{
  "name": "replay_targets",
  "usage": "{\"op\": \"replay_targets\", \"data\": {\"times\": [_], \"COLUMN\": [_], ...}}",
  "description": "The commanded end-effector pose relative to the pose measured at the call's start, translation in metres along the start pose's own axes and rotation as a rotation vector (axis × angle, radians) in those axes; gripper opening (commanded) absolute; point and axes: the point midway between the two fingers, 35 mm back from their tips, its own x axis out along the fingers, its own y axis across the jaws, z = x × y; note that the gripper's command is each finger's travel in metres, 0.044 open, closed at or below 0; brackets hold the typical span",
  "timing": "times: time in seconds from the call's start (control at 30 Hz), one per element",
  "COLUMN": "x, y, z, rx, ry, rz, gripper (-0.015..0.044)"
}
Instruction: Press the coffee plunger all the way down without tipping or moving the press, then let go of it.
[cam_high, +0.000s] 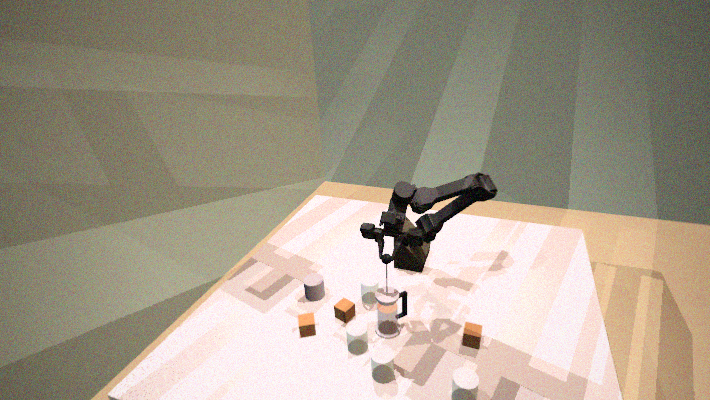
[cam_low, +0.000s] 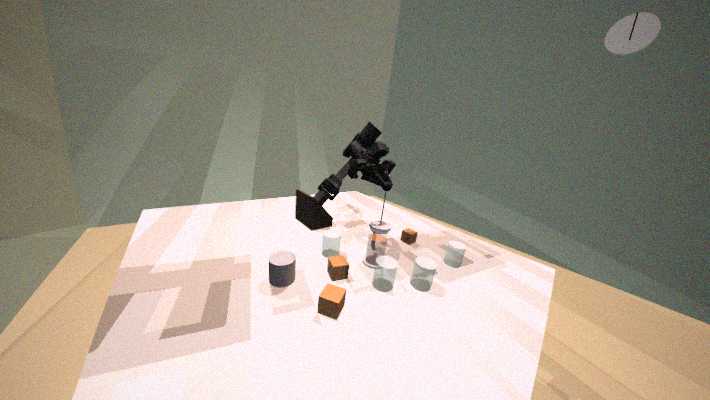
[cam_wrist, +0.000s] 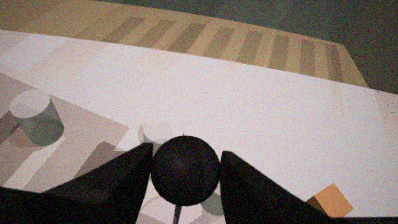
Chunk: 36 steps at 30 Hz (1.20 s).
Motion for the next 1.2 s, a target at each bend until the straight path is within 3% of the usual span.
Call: {"op": "replay_targets", "data": {"times": [0.0,1.17], "x": [0.001,0.036], "y": [-0.001,-0.006], "z": [-0.001,-0.044], "rx": [0.002,0.000], "ry": [0.000,0.005], "rz": [-0.002,-0.006], "gripper": [0.0123,0.0123]}}
